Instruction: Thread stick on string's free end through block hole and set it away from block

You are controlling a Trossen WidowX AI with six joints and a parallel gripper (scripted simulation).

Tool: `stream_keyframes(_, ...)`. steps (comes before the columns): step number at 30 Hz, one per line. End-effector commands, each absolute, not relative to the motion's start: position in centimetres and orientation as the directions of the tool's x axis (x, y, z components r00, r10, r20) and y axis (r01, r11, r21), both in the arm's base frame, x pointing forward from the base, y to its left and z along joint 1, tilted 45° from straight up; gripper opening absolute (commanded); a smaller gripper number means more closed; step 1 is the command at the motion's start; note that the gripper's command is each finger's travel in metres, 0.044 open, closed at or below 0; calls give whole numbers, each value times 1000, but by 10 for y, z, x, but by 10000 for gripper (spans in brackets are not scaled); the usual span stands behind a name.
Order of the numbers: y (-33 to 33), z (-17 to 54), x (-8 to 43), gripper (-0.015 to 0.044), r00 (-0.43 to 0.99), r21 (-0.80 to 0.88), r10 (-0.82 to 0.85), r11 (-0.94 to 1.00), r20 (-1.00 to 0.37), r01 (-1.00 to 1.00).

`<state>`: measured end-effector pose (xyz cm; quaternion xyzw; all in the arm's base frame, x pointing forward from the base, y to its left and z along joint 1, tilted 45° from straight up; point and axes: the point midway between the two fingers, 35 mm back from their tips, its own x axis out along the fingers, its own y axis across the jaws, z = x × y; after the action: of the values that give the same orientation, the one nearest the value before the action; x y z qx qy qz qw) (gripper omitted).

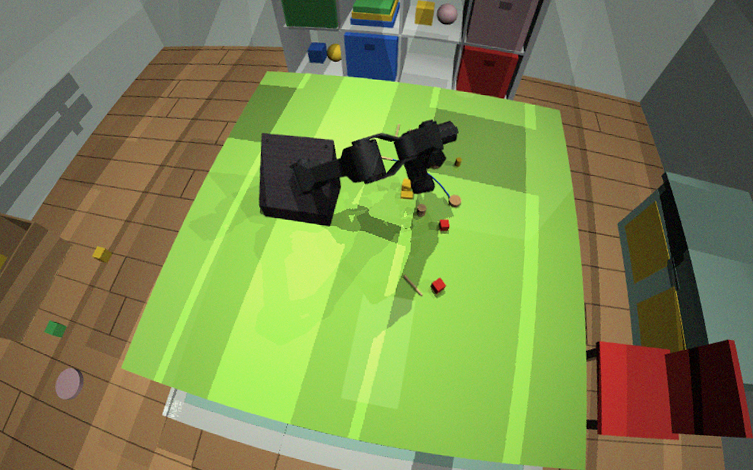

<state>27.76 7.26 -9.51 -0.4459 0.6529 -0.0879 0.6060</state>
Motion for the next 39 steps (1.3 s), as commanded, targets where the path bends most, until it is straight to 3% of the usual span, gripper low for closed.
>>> stream_keyframes(1,66,-83,302,0,140,-600,-693,693,-708,400)
stream_keyframes(13,62,-77,313,0,139,-265,-694,442,-707,857)
stream_keyframes(24,58,-72,320,0,139,119,-695,76,-706,990)
stream_keyframes(39,58,-72,320,0,139,126,-695,70,-706,990)
